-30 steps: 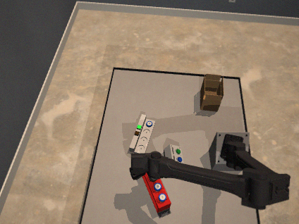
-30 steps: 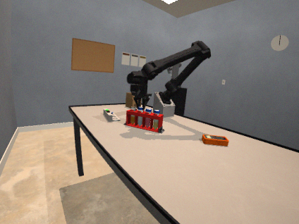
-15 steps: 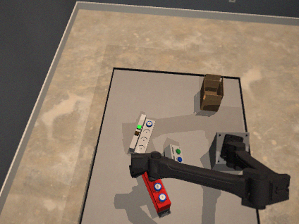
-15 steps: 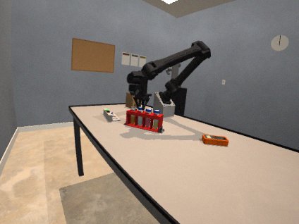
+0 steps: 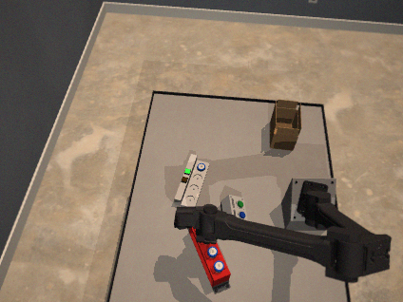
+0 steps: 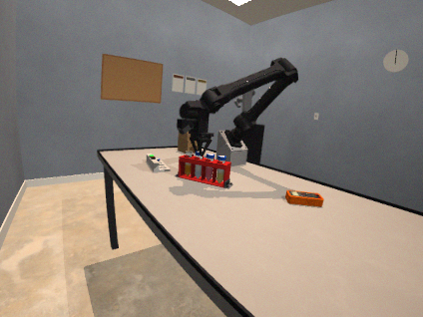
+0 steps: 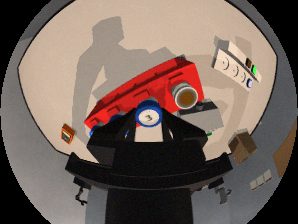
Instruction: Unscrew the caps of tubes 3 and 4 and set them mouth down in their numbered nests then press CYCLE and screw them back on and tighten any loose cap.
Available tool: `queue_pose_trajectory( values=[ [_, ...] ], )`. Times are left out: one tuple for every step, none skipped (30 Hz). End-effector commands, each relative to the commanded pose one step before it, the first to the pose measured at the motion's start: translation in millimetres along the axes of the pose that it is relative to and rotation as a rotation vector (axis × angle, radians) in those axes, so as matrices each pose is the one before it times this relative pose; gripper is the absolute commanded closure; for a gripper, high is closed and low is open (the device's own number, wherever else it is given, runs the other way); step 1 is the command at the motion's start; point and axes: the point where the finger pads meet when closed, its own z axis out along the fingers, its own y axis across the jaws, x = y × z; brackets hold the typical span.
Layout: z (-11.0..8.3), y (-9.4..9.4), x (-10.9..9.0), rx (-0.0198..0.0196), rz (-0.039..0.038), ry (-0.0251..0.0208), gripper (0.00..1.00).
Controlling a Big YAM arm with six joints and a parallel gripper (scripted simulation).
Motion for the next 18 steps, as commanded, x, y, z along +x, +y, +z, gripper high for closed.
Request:
queue_pose_trajectory(
  values=[
    [2.41,5.37,-4.60,0.00089,0.16047,-0.00092,1.00],
    [0.13,-0.26,-0.09,0.00005,0.03352,-0.00033,1.00],
    [0.13,-0.22,-0.08,-0.00009,0.03347,-0.00027,1.00],
    [-0.49,-0.33,-0.39,-0.00011,0.02022,-0.00059,1.00],
    [0.09,0.02,0.05,0.00004,-0.00023,0.00002,1.00],
    [0.09,0.03,0.05,0.00003,-0.00023,0.00005,1.00],
    [-0.03,-0.06,-0.04,-0.00007,0.00010,-0.00021,1.00],
    [-6.71,0.75,-2.79,-0.00596,-0.00658,-0.01284,1.00],
    [0.01,0.00,0.00,0.00000,0.00000,0.00000,1.00],
    [0.00,0.00,0.00,0.00000,0.00000,0.00000,1.00],
    [0.00,0.00,0.00,0.00000,0.00000,0.00000,0.51],
    [0.00,0.00,0.00,0.00000,0.00000,0.00000,0.51],
    [0.00,0.00,0.00,0.00000,0.00000,0.00000,0.51],
    [0.01,0.00,0.00,0.00000,0.00000,0.00000,0.51],
    [0.00,0.00,0.00,0.00000,0.00000,0.00000,0.51],
    [0.00,0.00,0.00,0.00000,0.00000,0.00000,0.51],
    [0.00,0.00,0.00,0.00000,0.00000,0.00000,0.51],
    [0.00,0.00,0.00,0.00000,0.00000,0.00000,0.51]
  ],
)
